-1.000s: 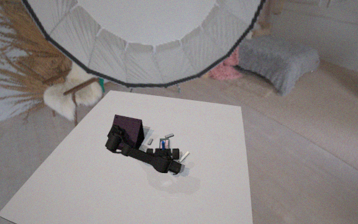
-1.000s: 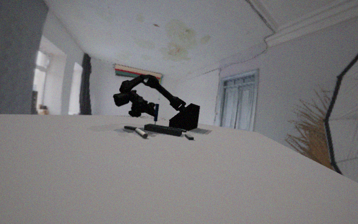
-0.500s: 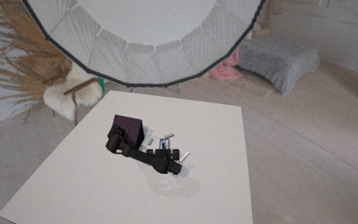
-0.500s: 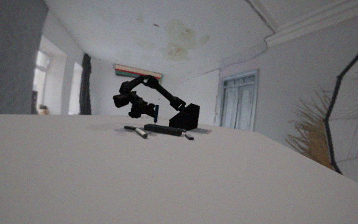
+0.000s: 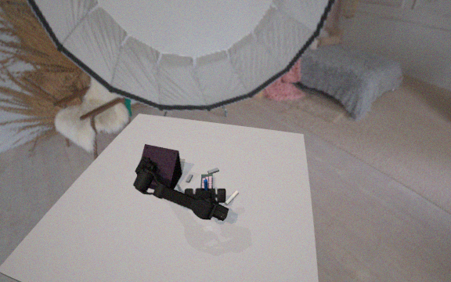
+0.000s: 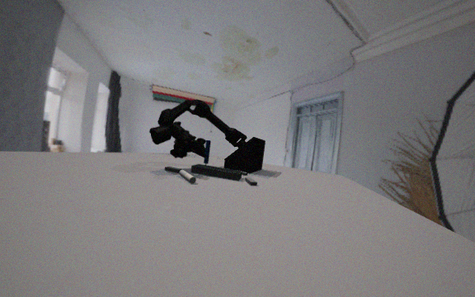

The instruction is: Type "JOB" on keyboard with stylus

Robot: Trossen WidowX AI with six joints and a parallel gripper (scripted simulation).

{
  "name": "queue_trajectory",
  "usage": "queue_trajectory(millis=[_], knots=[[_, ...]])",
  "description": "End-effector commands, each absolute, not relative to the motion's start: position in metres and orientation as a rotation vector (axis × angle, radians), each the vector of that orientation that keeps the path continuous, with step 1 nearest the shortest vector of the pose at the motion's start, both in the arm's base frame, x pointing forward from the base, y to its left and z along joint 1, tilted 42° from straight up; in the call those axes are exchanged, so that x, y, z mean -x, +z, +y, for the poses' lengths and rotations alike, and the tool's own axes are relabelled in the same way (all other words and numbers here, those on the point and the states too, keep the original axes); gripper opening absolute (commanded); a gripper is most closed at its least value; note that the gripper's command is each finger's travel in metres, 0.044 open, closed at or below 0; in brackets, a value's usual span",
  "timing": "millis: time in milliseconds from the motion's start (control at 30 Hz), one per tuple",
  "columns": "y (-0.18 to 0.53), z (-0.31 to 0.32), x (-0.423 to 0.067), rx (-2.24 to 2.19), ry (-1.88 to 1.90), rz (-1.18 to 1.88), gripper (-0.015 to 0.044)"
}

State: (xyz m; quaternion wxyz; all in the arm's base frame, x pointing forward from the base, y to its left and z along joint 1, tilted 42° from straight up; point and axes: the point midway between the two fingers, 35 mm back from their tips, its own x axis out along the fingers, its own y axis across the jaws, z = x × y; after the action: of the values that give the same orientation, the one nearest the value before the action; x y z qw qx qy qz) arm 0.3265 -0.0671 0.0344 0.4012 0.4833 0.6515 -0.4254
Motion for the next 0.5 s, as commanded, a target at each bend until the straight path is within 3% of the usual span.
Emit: queue_trajectory(millis=[0,467], knots=[[0.034,-0.067,-0.327,-1.216,-1.074,1.646,0.0081],[0.062,-0.042,-0.325,-1.217,-1.072,1.648,0.0081]])
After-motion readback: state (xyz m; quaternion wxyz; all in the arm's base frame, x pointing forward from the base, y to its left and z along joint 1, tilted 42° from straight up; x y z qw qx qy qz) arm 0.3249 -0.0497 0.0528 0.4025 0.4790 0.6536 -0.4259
